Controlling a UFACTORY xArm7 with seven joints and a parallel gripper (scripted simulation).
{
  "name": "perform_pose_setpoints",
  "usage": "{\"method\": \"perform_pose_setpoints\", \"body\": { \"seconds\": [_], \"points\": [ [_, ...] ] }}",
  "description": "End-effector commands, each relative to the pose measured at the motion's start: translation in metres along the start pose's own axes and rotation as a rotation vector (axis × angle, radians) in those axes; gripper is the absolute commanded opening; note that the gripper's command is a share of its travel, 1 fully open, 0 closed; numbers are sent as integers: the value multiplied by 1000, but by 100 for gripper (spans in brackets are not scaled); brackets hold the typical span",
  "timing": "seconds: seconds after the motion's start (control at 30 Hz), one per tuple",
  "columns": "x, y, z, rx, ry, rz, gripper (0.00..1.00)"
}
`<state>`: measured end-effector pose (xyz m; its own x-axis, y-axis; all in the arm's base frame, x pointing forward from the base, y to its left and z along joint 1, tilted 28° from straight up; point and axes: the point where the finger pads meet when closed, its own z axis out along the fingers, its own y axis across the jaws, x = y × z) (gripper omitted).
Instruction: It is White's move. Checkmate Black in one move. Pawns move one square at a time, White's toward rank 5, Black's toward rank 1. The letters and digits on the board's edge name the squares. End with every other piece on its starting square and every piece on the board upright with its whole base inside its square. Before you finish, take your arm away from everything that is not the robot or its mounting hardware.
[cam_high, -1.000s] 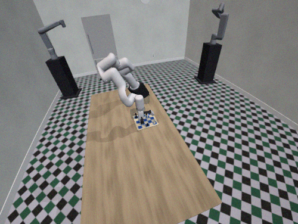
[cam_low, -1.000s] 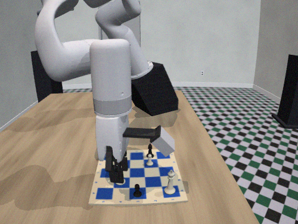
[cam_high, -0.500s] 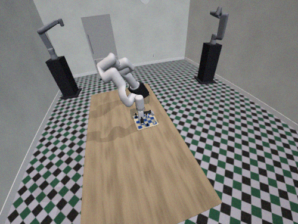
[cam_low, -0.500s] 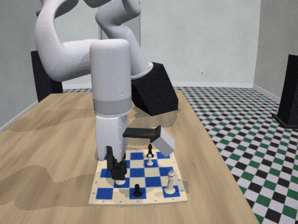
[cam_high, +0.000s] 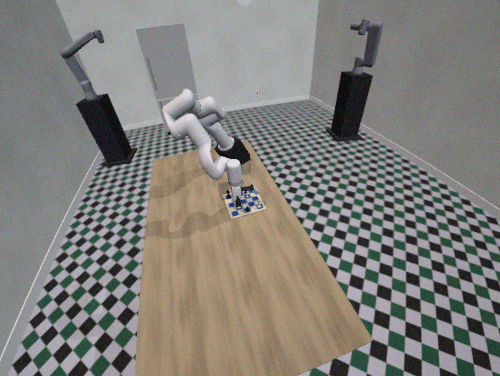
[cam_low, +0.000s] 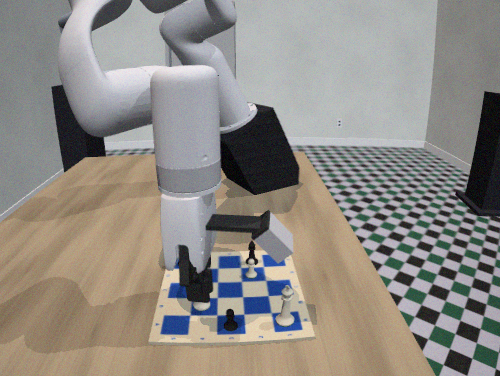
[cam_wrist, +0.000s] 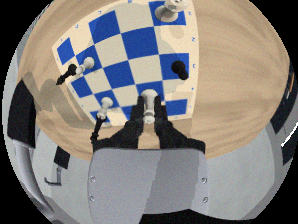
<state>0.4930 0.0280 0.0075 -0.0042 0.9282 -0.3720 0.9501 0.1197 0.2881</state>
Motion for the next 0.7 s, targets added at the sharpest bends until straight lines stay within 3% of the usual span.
{"method": "perform_pose_setpoints", "body": {
  "seconds": [0.0,0.37,0.67],
  "points": [
    [1,1,-1,-4,1,0,0],
    [1,1,-8,-4,1,0,0],
    [1,1,-68,-4,1,0,0]
  ]
}}
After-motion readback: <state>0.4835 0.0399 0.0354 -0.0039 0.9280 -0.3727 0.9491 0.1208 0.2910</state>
